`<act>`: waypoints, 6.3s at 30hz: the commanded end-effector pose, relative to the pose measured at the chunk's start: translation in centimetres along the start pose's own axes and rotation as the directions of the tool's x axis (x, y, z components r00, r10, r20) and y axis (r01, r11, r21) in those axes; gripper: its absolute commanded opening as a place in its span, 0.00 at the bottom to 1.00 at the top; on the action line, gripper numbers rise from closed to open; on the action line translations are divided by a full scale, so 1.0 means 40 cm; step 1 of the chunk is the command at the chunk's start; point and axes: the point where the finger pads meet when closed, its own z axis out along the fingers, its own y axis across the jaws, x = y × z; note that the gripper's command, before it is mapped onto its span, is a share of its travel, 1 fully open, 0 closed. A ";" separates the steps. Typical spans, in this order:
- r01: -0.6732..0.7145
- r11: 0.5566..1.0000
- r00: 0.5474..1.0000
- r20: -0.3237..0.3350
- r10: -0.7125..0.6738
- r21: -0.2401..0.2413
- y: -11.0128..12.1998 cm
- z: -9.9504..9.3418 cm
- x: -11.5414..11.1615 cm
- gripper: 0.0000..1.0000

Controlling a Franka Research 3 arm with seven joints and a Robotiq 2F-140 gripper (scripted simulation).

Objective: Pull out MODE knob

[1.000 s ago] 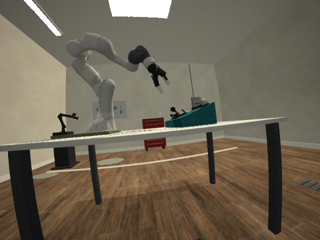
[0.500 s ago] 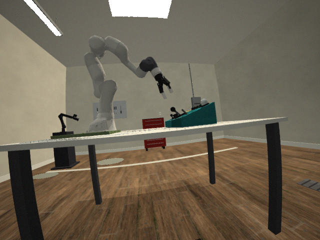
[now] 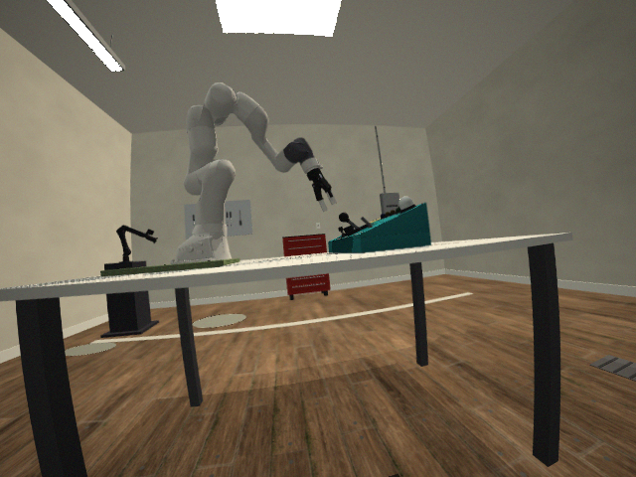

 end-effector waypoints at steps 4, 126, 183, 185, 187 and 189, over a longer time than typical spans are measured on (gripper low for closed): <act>-0.106 0.994 0.994 -0.009 0.106 0.013 -0.004 -0.007 0.016 1.00; -0.106 0.994 0.994 -0.009 0.106 0.013 -0.005 0.082 0.017 0.44; -0.106 0.994 0.994 -0.009 0.106 0.013 -0.008 0.302 0.020 0.44; -0.106 0.994 0.994 -0.009 0.106 0.013 -0.008 0.302 0.020 0.44; -0.106 0.994 0.994 -0.009 0.106 0.013 -0.008 0.302 0.020 0.44; -0.106 0.994 0.994 -0.009 0.106 0.013 -0.008 0.302 0.020 0.44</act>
